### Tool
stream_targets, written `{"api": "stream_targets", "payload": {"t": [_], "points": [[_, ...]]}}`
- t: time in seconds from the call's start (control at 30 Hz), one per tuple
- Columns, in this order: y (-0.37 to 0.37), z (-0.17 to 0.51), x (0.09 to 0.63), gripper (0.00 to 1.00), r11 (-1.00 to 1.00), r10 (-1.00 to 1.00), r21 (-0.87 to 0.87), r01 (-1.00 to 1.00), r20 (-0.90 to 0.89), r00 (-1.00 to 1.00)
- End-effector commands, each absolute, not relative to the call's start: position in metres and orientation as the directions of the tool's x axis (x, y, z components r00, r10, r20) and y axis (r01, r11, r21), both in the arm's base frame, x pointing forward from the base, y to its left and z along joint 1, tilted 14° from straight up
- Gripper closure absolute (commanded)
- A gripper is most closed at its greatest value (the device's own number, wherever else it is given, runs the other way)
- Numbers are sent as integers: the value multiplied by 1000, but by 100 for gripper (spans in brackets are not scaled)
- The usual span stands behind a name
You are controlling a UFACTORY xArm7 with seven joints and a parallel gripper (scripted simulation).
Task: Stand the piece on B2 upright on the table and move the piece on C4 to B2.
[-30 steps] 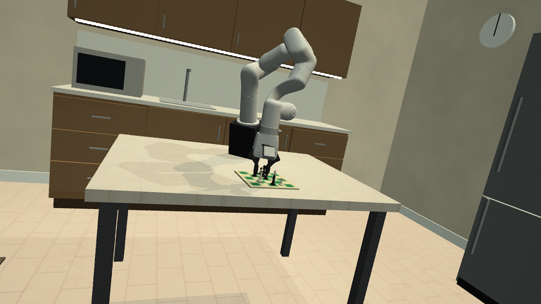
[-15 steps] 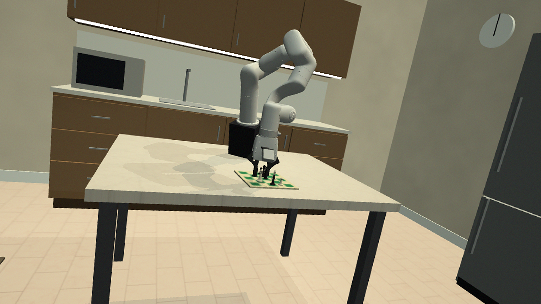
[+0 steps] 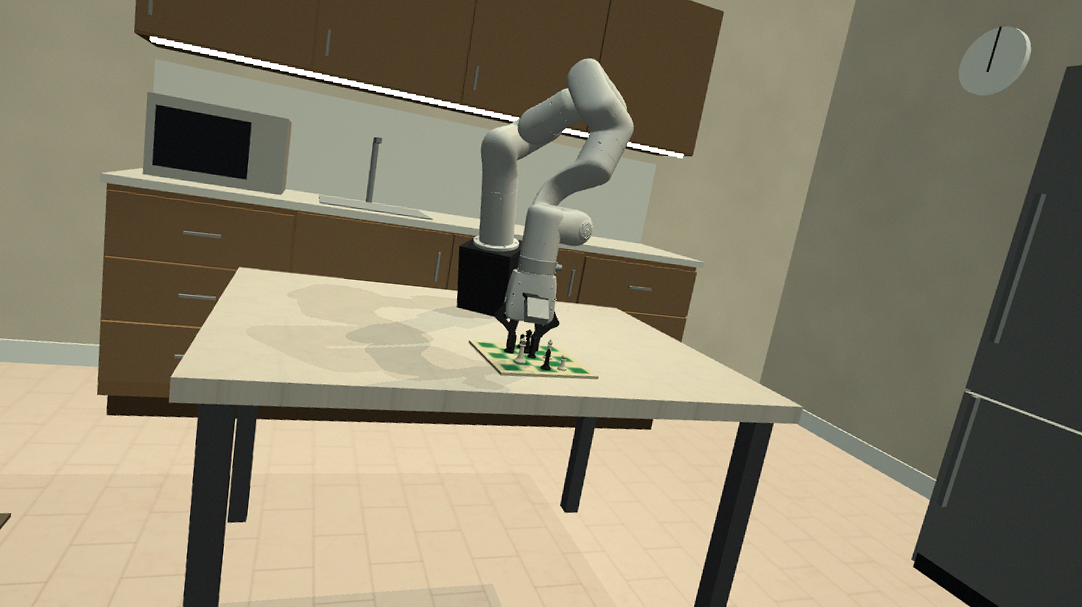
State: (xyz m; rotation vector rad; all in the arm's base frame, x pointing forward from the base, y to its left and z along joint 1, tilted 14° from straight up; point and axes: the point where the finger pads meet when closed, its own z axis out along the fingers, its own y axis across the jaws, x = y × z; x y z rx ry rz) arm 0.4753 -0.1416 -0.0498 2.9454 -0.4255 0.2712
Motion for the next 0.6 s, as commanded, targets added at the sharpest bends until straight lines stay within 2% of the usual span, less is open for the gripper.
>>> {"api": "stream_targets", "payload": {"t": [0.0,0.43,0.47,0.57], "points": [[-142,-48,476,58,-948,-265,124,-293,203,943],[-142,-48,476,58,-948,-265,124,-293,203,943],[-142,-48,476,100,-948,-265,124,-293,203,943],[-142,-48,476,100,-948,-265,124,-293,203,943]]}}
